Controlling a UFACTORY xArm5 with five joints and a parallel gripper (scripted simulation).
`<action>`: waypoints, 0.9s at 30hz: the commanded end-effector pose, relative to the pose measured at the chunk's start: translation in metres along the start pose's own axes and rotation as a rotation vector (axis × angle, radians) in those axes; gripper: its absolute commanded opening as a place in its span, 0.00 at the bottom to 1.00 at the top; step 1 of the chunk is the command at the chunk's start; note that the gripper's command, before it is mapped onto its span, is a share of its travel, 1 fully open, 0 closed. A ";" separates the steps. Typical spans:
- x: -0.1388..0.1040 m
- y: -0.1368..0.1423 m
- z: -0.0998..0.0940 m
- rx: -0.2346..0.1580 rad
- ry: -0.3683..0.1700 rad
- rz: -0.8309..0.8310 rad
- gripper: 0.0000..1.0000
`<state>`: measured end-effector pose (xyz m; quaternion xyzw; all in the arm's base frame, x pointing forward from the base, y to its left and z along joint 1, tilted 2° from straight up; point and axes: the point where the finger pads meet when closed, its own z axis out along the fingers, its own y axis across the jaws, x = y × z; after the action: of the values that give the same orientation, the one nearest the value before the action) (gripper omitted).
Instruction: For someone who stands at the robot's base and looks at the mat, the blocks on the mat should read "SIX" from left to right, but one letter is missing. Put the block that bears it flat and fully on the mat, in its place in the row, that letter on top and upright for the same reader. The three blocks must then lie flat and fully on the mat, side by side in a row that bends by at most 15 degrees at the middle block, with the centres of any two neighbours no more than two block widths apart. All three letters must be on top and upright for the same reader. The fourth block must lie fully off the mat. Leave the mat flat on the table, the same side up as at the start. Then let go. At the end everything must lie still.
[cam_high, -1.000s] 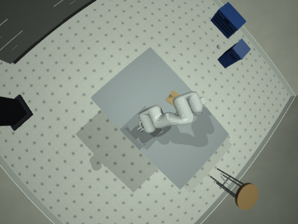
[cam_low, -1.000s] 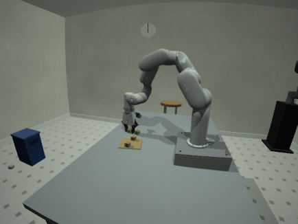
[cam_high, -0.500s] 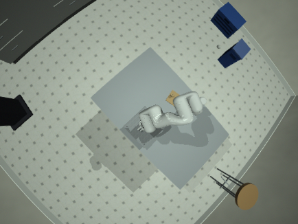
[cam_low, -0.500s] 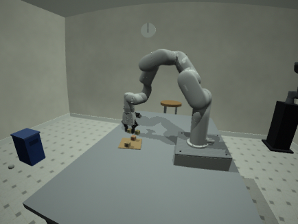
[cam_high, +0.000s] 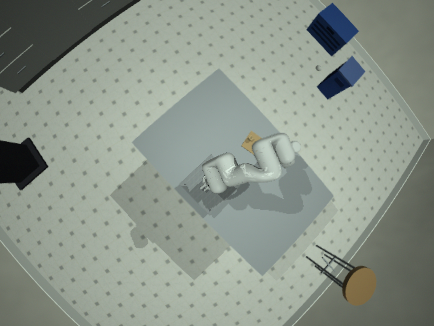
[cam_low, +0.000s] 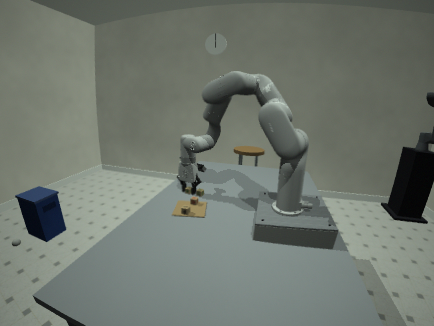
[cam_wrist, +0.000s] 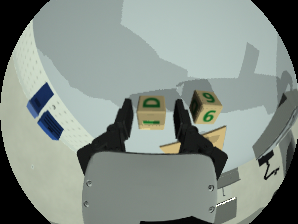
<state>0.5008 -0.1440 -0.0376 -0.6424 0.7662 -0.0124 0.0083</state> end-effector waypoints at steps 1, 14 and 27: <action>0.000 -0.002 -0.001 0.004 0.000 0.000 0.60; 0.000 -0.002 -0.001 0.004 0.000 0.000 0.47; 0.000 -0.002 -0.001 0.004 0.000 0.000 0.27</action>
<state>0.5008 -0.1440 -0.0377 -0.6424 0.7662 -0.0123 0.0083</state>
